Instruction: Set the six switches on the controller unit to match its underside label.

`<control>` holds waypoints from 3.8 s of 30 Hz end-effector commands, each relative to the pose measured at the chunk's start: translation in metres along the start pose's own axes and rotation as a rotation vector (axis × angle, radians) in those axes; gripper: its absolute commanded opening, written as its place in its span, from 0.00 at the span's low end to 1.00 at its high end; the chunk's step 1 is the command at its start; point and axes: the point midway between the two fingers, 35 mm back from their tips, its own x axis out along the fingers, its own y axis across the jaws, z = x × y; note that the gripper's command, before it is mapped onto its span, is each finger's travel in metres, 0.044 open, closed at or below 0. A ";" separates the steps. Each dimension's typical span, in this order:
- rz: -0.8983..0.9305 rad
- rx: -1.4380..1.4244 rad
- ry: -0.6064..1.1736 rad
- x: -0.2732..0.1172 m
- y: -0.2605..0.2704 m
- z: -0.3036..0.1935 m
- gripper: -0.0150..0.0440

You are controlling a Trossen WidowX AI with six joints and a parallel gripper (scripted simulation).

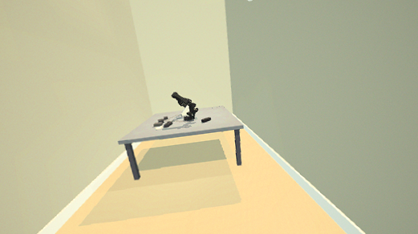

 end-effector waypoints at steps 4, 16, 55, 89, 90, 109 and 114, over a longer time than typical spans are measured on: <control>-0.006 -0.004 0.005 0.005 -0.001 -0.001 0.83; -0.003 -0.002 0.002 0.009 0.000 0.000 0.83; 0.001 -0.004 0.003 -0.030 0.001 -0.060 1.00; 0.164 -1.643 -0.268 -0.066 -0.030 -0.041 0.25; 0.164 -1.643 -0.268 -0.066 -0.030 -0.041 0.25; 0.165 -1.539 -0.238 -0.065 -0.028 -0.038 0.43; 0.153 -1.186 -0.147 -0.062 -0.022 -0.029 0.65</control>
